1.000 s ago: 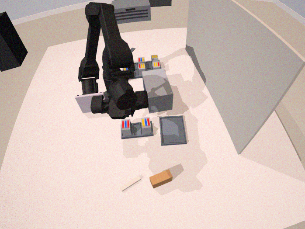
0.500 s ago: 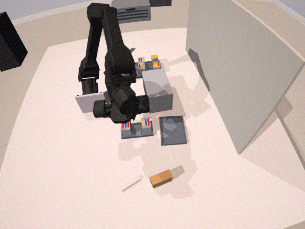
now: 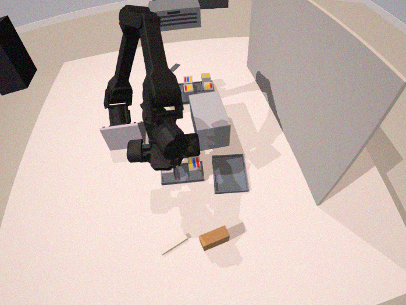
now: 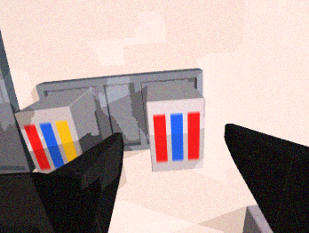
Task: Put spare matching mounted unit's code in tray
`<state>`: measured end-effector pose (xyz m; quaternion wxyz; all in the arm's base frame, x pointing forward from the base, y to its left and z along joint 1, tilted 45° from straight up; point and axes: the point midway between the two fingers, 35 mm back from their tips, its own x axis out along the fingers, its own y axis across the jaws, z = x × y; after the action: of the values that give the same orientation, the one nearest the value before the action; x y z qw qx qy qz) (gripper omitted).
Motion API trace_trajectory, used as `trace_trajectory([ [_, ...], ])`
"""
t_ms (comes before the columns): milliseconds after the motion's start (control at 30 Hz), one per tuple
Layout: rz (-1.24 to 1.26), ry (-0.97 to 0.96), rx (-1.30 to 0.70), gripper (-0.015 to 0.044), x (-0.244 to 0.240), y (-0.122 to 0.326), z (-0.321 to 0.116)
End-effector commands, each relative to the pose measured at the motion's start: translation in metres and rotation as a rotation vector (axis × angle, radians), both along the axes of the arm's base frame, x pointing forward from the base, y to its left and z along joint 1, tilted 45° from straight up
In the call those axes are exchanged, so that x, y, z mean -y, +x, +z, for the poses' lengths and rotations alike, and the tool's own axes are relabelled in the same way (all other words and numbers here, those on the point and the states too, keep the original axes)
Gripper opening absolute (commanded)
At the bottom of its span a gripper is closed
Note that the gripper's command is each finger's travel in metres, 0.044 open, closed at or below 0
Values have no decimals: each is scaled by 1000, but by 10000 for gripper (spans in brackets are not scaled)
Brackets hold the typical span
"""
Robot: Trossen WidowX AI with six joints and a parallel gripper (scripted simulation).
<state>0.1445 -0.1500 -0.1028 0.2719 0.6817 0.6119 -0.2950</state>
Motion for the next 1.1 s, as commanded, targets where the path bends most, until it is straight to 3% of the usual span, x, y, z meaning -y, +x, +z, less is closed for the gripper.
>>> trace_trajectory([
  [0,-2,15,-5,300,-8,0,-6],
  [1067,-2,17,-4,300,-29,0,-25],
])
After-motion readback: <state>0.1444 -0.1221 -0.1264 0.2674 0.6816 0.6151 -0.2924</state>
